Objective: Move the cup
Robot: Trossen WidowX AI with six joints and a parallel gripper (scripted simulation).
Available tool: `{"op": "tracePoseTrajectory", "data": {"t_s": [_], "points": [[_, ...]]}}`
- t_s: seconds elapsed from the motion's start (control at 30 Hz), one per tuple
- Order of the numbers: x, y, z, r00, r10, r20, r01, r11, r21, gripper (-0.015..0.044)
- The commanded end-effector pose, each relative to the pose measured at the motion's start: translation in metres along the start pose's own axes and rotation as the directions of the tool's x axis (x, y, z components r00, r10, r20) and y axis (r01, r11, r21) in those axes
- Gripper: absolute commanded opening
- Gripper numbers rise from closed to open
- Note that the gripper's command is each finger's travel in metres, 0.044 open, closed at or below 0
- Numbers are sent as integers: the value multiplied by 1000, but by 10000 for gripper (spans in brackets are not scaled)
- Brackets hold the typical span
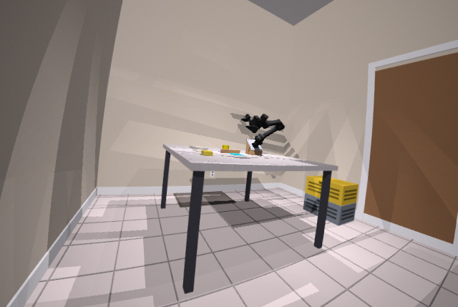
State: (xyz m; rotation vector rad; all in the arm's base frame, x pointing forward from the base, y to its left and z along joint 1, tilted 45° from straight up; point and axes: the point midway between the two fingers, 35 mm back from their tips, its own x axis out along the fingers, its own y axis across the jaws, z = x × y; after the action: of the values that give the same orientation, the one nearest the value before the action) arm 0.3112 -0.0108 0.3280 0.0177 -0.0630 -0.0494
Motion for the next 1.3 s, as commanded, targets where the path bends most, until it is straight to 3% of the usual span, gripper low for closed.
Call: {"op": "tracePoseTrajectory", "data": {"t_s": [0.0, 0.13, 0.27, 0.4, 0.57, 0.7, 0.87, 1.0, 1.27], "points": [[2, -1, -3, 1000, -2, -12, 2, 1000, -9, 374], [28, -25, -57, 966, -35, -255, -10, 985, -173, 269], [40, -59, -124, 850, -55, -524, -112, 953, -282, 167], [38, -84, -184, 680, -8, -733, -307, 905, -294, 167], [17, -109, -250, 434, 128, -892, -545, 825, -147, 167], [-9, -122, -293, 255, 287, -923, -674, 737, 44, 167], [-44, -131, -331, 106, 522, -846, -756, 595, 272, 167], [-68, -132, -347, 72, 672, -737, -782, 497, 377, 167], [-70, -132, -347, 72, 679, -730, -783, 492, 380, 167]]}}
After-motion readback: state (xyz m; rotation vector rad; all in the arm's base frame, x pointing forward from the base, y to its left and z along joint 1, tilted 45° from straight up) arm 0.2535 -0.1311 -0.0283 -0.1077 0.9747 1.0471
